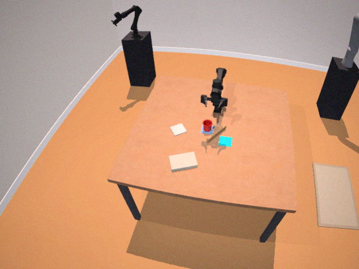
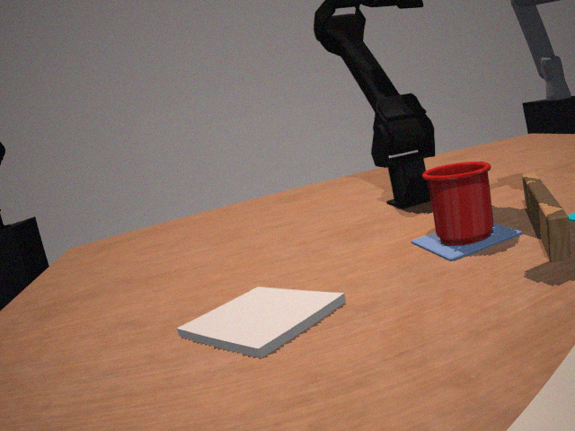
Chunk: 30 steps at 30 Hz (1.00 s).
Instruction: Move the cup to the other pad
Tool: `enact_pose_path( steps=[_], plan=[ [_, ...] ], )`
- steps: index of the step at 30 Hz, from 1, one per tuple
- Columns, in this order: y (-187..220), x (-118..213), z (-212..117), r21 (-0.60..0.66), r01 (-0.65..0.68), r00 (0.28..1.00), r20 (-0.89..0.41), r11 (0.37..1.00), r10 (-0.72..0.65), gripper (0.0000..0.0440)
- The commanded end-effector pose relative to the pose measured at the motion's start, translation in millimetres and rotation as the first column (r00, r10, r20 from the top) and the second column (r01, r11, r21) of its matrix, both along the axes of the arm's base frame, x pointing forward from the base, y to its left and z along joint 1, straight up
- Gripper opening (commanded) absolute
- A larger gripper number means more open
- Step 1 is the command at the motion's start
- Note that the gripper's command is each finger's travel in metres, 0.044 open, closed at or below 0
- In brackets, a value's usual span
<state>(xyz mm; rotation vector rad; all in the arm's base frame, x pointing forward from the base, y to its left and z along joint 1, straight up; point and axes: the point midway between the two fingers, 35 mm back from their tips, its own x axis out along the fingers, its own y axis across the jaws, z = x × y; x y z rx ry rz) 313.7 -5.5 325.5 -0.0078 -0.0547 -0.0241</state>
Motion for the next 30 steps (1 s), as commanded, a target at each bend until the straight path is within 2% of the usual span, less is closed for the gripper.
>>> enact_pose_path(
  steps=[1,11,13,21,30],
  plan=[
    [0.7,-0.2,-1.2,0.006,-0.002,1.0,-0.007,1.0,0.002,0.0374],
    [15.1,-1.7,-19.0,0.076,-0.034,0.992,-0.116,0.997,0.043,0.0111],
    [18.9,-1.9,-22.7,0.091,-0.042,0.988,-0.145,0.995,0.055,0.0075],
    [36.2,-3.0,-33.1,0.166,-0.073,0.96,-0.256,0.983,0.115,0.0063],
    [52.6,-5.4,-42.7,0.246,-0.074,0.909,-0.382,0.967,0.166,0.0072]
  ],
)
